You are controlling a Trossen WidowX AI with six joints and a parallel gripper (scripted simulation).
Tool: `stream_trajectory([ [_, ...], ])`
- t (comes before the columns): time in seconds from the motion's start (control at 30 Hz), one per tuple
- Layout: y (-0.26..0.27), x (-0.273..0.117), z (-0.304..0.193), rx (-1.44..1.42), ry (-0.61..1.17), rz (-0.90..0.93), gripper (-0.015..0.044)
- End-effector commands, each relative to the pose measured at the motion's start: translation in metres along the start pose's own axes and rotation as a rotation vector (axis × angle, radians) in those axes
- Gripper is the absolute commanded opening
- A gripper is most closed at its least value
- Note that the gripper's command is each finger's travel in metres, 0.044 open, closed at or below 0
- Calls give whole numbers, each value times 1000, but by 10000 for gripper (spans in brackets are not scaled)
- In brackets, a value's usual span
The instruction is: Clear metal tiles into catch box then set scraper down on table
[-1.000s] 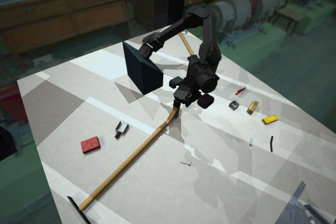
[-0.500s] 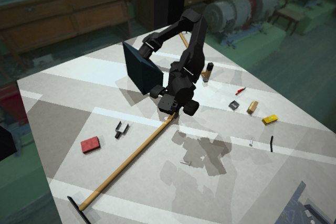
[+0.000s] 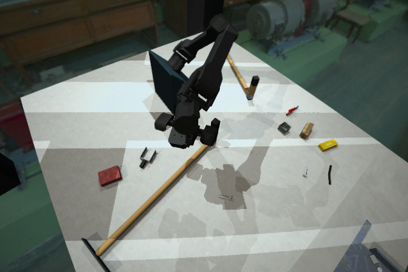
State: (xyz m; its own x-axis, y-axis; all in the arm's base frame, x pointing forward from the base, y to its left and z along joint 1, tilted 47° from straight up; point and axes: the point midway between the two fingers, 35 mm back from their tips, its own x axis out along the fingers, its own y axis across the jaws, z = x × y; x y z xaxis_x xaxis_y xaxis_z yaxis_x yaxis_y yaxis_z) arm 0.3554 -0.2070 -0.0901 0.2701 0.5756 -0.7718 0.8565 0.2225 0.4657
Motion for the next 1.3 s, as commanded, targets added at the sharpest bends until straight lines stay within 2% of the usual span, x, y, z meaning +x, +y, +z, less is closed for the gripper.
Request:
stream_trajectory([
  [0.0,-21,5,16,-71,-6,0,0],
  [0.53,-91,24,47,-293,-8,13,0],
  [0.83,-92,29,48,-298,-9,13,0],
  [1.27,-91,63,46,-297,-11,12,0],
])
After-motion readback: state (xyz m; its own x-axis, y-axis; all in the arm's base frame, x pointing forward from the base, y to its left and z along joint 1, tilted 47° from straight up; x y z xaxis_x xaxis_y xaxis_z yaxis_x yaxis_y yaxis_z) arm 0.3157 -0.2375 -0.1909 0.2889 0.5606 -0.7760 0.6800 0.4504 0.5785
